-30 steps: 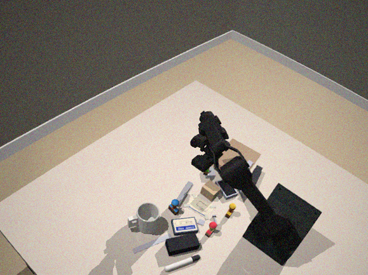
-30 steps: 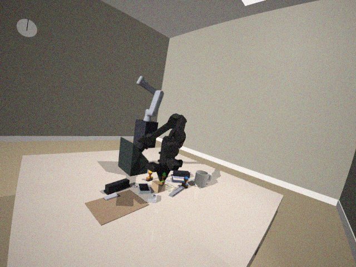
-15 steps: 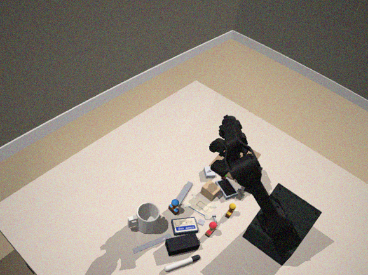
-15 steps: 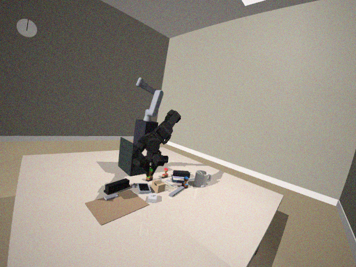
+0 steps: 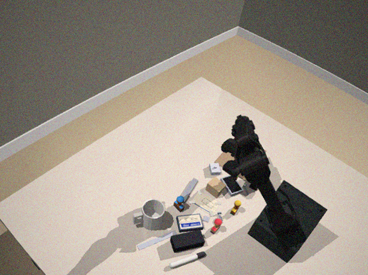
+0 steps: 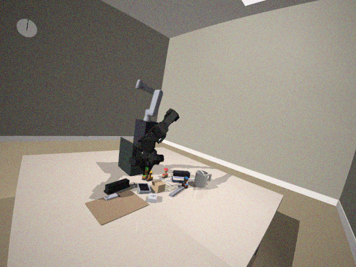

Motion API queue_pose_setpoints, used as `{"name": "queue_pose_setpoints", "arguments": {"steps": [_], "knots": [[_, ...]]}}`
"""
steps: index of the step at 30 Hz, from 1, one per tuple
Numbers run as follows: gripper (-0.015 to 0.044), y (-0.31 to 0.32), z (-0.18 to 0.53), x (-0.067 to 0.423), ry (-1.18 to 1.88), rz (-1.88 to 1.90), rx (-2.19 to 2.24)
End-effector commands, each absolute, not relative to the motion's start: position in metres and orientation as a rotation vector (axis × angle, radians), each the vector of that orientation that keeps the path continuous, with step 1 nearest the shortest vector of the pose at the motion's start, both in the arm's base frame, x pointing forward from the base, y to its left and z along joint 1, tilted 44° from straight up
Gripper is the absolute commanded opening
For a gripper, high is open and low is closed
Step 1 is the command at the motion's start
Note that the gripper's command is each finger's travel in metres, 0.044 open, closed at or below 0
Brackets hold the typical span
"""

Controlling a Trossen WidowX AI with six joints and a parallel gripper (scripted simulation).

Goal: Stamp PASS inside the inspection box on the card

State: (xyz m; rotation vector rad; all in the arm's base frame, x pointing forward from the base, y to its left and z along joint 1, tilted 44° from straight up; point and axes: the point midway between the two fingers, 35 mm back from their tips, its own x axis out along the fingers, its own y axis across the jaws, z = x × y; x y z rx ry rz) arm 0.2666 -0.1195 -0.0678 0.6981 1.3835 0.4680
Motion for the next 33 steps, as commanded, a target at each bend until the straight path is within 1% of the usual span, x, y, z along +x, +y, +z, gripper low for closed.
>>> {"name": "queue_pose_setpoints", "arguments": {"steps": [1, 33], "knots": [[0.0000, -0.117, -0.070, 0.266, 1.385, 0.468, 0.695], [0.0000, -0.103, -0.085, 0.269, 1.385, 0.468, 0.696]]}}
